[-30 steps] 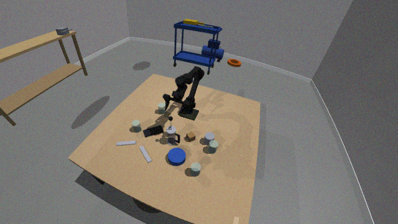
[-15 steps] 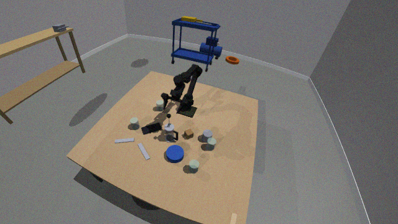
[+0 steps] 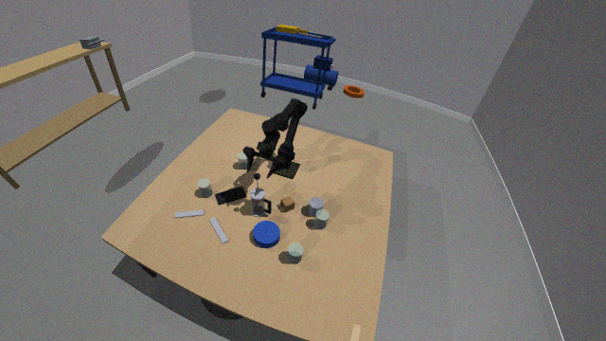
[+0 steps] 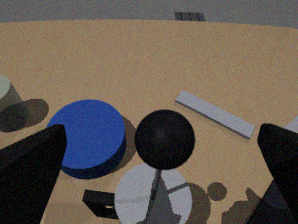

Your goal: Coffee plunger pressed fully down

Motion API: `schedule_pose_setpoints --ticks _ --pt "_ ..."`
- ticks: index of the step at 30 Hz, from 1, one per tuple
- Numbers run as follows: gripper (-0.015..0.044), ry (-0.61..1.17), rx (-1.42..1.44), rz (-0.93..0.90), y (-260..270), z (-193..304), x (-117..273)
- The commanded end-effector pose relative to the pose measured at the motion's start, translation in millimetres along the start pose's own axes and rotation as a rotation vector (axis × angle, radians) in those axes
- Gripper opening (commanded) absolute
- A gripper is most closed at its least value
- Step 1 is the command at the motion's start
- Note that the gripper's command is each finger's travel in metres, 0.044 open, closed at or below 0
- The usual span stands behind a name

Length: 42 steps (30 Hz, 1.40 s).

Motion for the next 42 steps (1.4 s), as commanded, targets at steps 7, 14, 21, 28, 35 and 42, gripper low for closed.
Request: schedule_pose_setpoints --ticks 7,14,21,28,35,42 --pt "0.0361 0.000 -0.005 0.003 -0.6 1.1 -9.5" --pt "0.0177 0.000 -0.005 0.003 -0.6 1.1 -9.5" --pt "0.0114 0.000 -0.005 0.003 -0.6 1.1 -9.5" --pt "0.0114 0.000 -0.005 0.003 -0.9 2.3 -10.5" --pt "0.0114 0.000 -0.005 0.003 -2.7 10.3 -17.2" --pt "0.0114 0.000 -0.006 0.003 -4.8 19.1 -24.4"
Point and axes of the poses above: the point midway between the two fingers, 35 mm back from their tips, its own x axis back along the fingers, its own y axis across the jaws, z = x × y, the point moved 2 cm from there along x, back along the fingers, and after that the axes turned 13 degrees about -x, right-handed, at the moved point
